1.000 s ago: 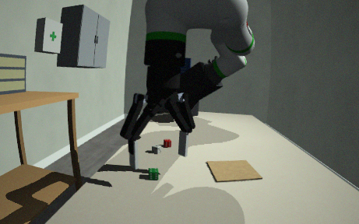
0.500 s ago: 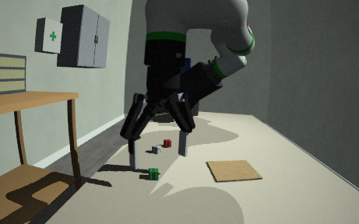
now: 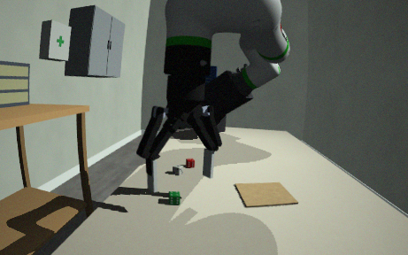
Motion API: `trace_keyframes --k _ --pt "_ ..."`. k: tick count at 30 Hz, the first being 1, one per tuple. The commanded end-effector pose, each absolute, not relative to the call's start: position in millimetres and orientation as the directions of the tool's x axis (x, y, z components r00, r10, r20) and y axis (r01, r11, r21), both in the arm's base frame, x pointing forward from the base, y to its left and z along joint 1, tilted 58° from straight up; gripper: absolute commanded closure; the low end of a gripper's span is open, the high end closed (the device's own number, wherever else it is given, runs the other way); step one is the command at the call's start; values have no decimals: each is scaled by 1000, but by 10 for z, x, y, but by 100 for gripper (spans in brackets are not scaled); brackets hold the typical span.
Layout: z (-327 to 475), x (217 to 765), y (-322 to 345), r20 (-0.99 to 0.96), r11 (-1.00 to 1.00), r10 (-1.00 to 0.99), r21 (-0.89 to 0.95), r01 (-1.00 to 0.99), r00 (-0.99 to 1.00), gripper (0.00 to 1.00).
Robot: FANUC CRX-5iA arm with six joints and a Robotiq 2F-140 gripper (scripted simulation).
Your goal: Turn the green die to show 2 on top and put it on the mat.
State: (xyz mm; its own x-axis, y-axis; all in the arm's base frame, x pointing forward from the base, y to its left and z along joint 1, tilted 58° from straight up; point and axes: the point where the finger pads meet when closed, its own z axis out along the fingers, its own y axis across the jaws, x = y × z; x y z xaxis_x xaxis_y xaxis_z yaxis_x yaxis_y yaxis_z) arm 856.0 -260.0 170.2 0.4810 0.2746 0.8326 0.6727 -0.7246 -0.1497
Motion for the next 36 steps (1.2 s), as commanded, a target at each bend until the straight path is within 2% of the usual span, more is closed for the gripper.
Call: trace_keyframes --k 1,15,36 --pt "1694 8544 -2598 833 -725 274 -149 672 481 0" --pt "1517 8237 -2474 833 -725 274 -149 672 481 0" --pt "711 6846 -1915 833 -725 274 -149 672 481 0"
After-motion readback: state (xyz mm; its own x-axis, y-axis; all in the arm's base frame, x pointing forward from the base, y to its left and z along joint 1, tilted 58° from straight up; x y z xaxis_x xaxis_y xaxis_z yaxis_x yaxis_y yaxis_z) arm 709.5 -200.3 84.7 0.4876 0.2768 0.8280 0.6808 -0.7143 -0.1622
